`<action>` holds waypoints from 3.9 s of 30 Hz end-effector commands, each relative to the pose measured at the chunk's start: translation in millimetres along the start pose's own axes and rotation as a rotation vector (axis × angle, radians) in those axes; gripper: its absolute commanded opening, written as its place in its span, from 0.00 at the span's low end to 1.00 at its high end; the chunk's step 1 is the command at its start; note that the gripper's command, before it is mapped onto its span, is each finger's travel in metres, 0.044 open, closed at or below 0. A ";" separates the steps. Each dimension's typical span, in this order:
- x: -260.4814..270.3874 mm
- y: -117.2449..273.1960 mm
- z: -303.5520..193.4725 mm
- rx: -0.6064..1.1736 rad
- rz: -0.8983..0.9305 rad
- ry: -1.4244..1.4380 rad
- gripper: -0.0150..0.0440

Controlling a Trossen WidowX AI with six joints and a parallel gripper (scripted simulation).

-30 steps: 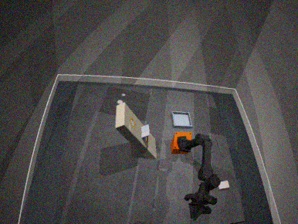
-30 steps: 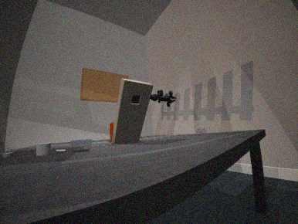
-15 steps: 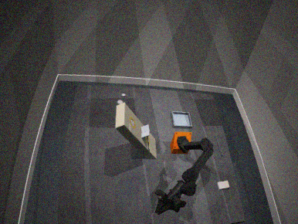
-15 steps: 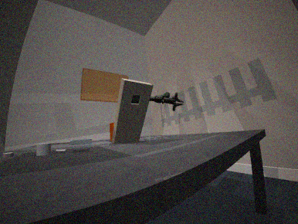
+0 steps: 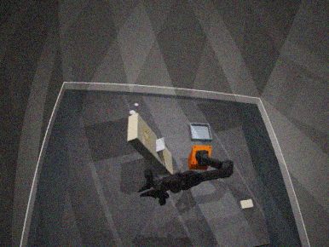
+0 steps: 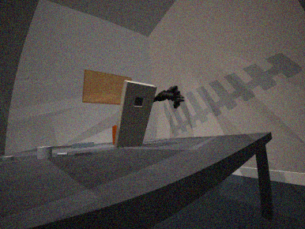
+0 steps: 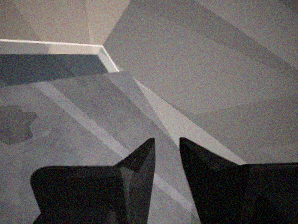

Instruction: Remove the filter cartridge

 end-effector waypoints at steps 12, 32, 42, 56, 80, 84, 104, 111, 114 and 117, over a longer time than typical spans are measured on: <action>-186.4 76.2 -125.9 0.235 -0.304 -0.694 0.42; -238.3 170.0 -254.3 0.159 -0.282 -1.662 0.42; -239.3 165.1 -256.2 0.162 -0.284 -1.661 0.42; -242.0 143.5 -263.1 0.166 -0.287 -1.659 0.42; -241.0 116.6 -270.5 0.157 -0.279 -1.661 0.42; -240.9 116.8 -271.3 0.157 -0.279 -1.661 0.42; -242.4 116.2 -269.0 0.157 -0.279 -1.660 0.42; -242.7 116.0 -268.2 0.157 -0.279 -1.660 0.42; -242.7 116.0 -268.1 0.157 -0.279 -1.660 0.42; -242.8 115.0 -268.3 0.157 -0.279 -1.660 0.42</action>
Point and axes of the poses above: the point midway between the two fingers, 35 mm back from their tips, its own y axis back along the fingers, its own x axis across the jaws, z = x × y, the point moved 4 cm from there along y, back along the fingers, and after that the axes turned 15 degrees about -y, right-handed, at the moved point
